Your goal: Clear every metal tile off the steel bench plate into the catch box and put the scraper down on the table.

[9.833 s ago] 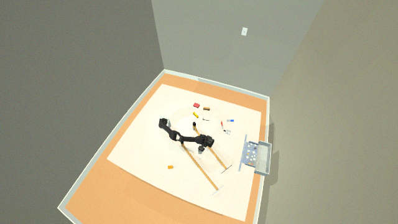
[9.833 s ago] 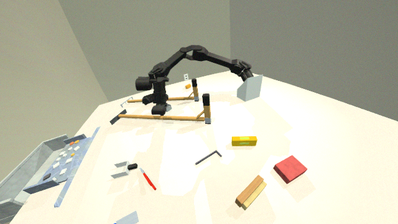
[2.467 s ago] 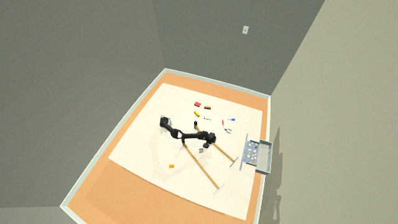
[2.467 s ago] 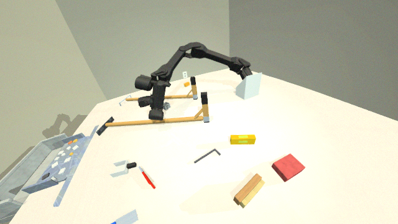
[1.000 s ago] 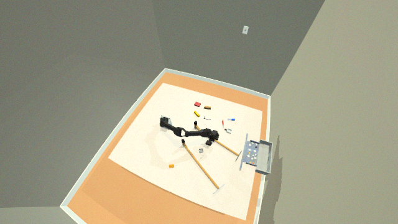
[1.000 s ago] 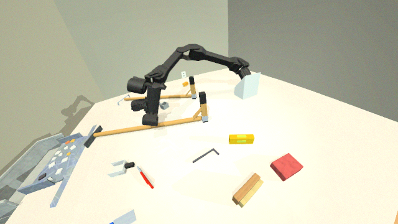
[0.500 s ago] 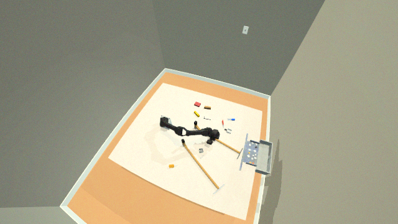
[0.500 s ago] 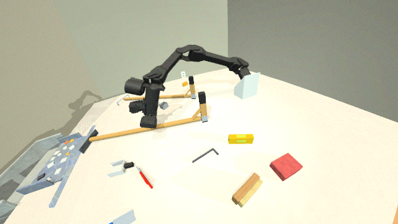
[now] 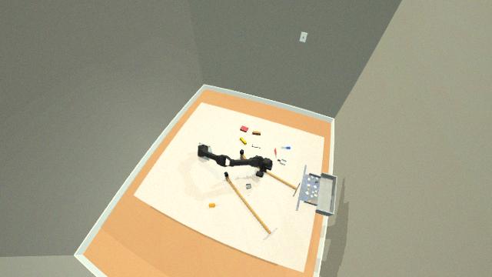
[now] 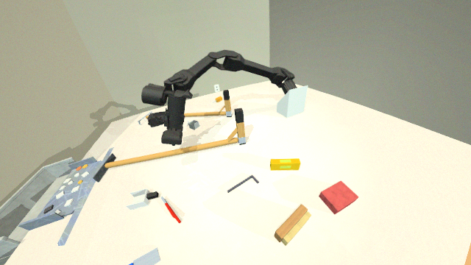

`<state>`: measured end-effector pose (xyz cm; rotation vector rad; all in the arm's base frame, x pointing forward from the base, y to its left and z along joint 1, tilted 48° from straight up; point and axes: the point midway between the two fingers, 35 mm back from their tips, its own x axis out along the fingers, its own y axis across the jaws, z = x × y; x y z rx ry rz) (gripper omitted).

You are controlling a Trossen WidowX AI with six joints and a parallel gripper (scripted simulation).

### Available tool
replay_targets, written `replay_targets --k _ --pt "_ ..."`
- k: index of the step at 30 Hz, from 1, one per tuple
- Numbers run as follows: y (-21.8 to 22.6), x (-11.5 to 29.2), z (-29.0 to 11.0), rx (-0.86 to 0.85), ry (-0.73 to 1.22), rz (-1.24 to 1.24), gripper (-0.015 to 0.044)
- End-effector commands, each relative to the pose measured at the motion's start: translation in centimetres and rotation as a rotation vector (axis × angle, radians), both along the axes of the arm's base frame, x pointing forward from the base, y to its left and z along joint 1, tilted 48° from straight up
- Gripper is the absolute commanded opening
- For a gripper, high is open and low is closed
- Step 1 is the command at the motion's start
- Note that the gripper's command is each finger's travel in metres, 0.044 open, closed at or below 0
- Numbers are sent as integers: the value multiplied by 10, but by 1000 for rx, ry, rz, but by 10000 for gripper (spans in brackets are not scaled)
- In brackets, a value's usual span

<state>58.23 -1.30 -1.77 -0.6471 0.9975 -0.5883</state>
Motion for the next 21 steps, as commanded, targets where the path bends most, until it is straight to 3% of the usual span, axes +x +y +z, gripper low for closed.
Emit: replay_targets --k 1,21 --pt "17 1 16 -1 -13 4 0" --pt "49 -8 49 0 3 1 0"
